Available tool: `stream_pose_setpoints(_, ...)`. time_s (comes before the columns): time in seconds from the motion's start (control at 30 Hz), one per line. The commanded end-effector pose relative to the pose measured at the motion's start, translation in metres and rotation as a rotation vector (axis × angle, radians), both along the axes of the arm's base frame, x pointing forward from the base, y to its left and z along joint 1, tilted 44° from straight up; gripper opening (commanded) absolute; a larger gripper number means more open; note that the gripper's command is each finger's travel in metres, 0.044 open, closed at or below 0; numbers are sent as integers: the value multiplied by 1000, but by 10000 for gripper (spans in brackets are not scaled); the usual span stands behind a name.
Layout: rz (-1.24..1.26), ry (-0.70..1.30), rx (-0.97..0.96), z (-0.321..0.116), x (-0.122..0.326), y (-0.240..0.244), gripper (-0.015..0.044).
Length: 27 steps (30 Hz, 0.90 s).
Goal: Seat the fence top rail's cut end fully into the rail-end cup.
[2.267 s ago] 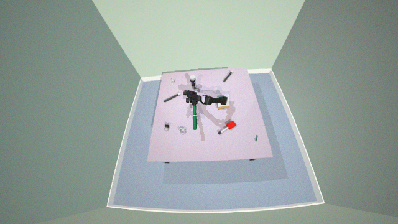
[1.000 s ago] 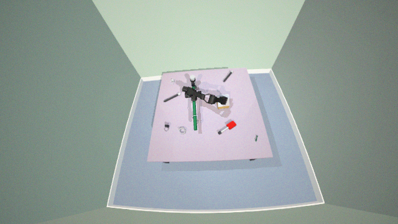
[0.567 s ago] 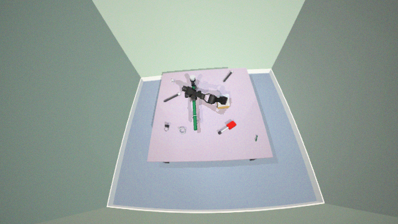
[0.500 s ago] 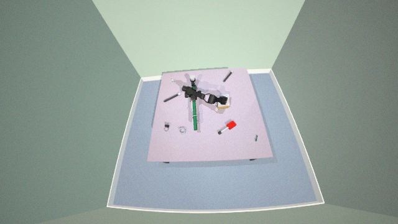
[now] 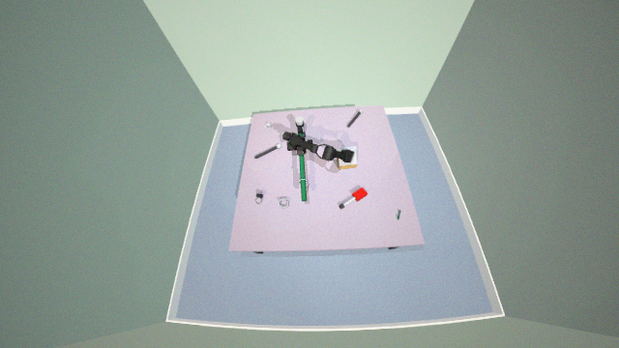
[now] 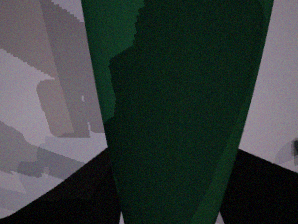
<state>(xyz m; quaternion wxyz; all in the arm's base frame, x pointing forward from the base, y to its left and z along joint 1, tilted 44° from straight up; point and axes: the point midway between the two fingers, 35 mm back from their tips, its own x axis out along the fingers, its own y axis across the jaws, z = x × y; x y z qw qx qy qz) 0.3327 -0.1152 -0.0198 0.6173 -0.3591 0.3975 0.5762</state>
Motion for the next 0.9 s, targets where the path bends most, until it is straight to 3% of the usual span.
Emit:
stream_pose_setpoints(0.0, -3, -3, -12, -6, -1, -11, 0)
stream_pose_setpoints(0.87, -1, -1, -9, -10, -2, -13, 0)
